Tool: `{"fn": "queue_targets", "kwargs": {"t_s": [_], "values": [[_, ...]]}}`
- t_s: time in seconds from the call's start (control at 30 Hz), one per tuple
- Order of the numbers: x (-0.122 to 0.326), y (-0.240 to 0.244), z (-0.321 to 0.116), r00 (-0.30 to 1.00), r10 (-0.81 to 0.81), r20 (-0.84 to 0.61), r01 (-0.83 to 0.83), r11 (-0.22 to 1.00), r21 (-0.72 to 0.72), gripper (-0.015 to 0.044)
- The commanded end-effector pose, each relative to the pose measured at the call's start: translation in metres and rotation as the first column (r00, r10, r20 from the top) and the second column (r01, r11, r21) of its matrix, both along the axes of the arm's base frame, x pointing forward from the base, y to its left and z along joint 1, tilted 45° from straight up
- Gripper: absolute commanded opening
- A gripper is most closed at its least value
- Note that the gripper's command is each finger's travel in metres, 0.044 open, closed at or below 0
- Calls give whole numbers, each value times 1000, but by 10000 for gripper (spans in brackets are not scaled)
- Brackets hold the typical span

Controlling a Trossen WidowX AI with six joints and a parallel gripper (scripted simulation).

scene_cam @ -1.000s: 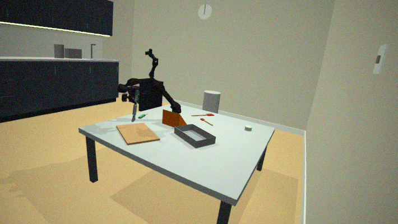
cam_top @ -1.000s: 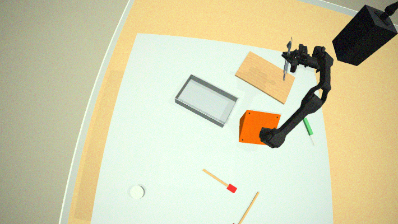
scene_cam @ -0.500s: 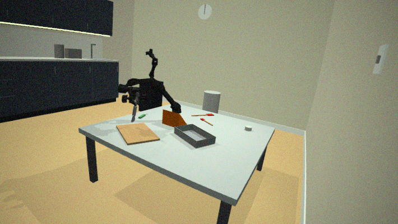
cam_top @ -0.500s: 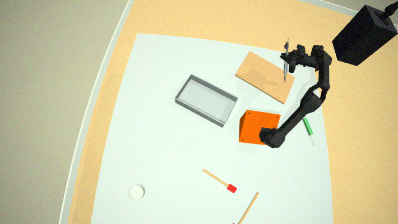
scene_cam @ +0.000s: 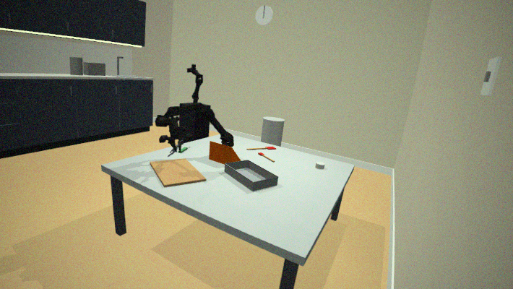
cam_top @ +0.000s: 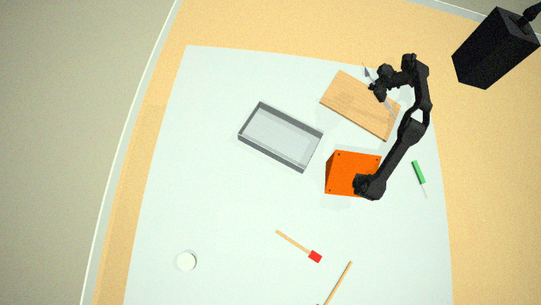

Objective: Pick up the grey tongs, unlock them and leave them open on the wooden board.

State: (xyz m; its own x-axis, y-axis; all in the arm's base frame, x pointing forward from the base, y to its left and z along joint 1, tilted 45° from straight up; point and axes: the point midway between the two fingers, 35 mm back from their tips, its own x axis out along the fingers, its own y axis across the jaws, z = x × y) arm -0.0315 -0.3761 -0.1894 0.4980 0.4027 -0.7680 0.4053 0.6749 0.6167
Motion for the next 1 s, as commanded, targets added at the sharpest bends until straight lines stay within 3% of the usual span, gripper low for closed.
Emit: {"fn": "queue_targets", "kwargs": {"t_s": [0.0, 0.4, 0.97], "values": [[2, 9, -10, 994, 72, -79, -69, 997, 38, -150], [-2, 34, -37, 876, 346, -337, -297, 936, 189, -150], [-2, 42, -47, 873, 349, -342, -300, 935, 188, -150]]}}
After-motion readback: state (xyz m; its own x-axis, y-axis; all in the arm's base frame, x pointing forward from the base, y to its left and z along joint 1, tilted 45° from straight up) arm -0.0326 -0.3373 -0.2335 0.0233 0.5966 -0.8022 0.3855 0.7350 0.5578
